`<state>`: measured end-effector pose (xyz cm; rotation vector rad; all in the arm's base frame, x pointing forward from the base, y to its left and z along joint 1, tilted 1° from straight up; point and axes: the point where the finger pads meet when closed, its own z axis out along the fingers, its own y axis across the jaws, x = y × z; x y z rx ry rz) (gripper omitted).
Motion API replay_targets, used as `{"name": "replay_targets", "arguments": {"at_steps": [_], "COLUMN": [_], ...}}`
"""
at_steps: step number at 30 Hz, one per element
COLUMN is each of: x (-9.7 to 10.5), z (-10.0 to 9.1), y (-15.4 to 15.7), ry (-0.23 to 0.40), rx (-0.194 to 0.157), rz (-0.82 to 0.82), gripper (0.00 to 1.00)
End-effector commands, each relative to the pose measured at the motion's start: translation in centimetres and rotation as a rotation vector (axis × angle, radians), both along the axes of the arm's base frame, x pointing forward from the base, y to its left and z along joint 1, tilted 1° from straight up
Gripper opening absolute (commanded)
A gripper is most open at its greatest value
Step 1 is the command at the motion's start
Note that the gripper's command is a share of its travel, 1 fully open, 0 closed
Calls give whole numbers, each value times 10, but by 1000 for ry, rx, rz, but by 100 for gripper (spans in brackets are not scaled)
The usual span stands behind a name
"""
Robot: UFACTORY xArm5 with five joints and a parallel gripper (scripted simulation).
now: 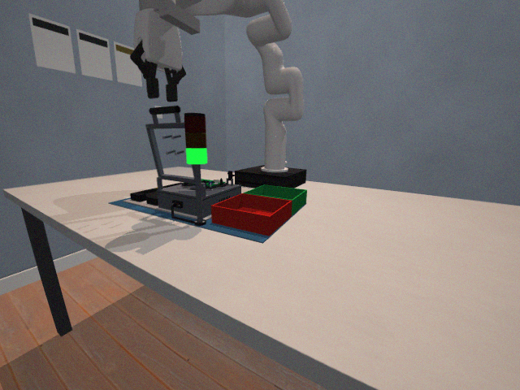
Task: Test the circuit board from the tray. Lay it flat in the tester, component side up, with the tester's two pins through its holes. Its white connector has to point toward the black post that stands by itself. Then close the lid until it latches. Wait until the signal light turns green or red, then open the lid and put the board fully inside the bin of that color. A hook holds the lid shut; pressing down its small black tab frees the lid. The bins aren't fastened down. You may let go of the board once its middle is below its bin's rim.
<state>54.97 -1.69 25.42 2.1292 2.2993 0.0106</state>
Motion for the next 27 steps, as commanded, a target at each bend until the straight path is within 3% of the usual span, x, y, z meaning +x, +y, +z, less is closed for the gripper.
{"name": "replay_targets", "arguments": {"at_steps": [1, 10, 11, 27], "x": [0, 0, 0, -4], "z": [10, 21, 21, 21], "y": [0, 0, 0, -1], "ry": [-1, -1, -1, -1], "rx": [0, 0, 0, 0], "rz": [0, 0, 0, 0], "gripper": [52, 52, 100, 100]}}
